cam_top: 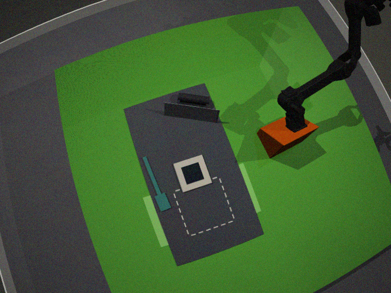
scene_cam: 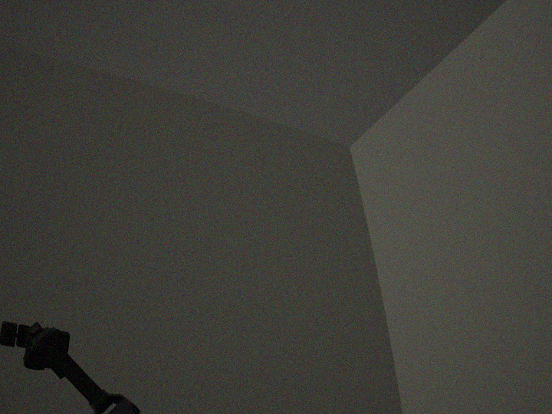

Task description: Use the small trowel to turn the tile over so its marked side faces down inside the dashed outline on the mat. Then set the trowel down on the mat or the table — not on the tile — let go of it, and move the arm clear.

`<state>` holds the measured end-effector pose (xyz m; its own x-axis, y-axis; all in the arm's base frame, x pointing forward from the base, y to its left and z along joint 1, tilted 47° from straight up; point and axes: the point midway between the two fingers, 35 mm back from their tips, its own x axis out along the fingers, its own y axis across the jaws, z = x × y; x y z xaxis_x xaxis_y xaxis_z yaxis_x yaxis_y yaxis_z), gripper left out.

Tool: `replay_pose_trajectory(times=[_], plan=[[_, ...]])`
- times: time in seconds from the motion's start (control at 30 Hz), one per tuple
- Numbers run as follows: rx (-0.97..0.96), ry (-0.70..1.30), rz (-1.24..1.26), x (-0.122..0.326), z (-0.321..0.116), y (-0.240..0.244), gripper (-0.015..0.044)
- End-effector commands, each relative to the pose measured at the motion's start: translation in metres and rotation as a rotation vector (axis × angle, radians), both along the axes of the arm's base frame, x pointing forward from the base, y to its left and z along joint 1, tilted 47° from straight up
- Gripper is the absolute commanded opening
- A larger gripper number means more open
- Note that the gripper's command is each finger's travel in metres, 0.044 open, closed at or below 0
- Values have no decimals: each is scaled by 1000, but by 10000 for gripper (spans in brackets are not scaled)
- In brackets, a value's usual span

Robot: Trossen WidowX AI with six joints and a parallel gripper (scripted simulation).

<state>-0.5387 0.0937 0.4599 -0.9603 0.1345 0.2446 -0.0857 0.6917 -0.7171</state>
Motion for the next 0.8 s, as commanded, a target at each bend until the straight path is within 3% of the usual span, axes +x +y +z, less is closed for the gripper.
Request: replay_pose_trajectory(times=[0.0, 0.33, 0.77], plan=[[55, 121, 9, 26, 41, -6, 100], [184, 405, 21, 99, 123, -24, 100], [349, 735, 1, 205, 195, -51, 100]])
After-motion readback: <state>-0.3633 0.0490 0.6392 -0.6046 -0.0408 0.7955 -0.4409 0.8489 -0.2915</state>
